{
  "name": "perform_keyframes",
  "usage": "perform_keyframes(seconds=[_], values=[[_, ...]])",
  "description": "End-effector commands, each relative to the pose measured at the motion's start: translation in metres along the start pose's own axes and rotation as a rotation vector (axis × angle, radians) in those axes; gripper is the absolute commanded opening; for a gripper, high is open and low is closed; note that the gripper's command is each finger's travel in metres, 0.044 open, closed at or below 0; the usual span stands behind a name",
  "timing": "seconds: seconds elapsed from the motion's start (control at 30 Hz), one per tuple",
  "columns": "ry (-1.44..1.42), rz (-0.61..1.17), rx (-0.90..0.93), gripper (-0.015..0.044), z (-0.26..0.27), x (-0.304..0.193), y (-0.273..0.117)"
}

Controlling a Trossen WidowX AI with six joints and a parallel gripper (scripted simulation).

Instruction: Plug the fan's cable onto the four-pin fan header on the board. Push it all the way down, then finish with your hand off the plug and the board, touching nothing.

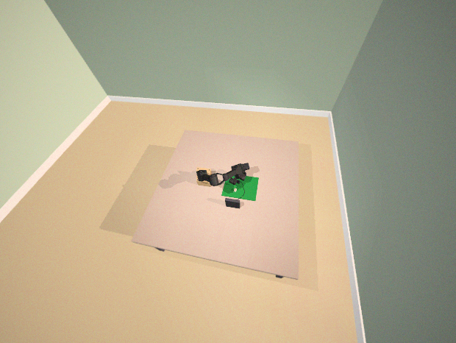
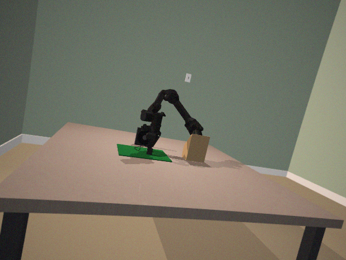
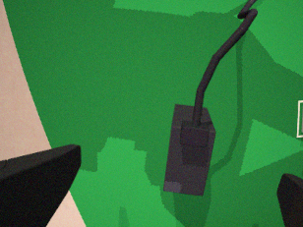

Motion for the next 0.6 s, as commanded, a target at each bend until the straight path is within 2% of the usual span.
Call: perform_keyframes(seconds=[0.0, 0.57], values=[[-0.009, 0.000, -0.008, 0.0440, -0.001, -0.002, 0.008], [-0.009, -0.001, -0.011, 0.0440, -0.003, -0.002, 0.029]])
Point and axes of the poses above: the point midway between the two fingers, 35 mm back from their tips, its own y axis out along the fingers, its own z axis across the jaws, x = y × z, the point moved 9 cm from there along -y, back along the fingers, and after that the axes turned 15 degrees about y, right-handed, at the moved point
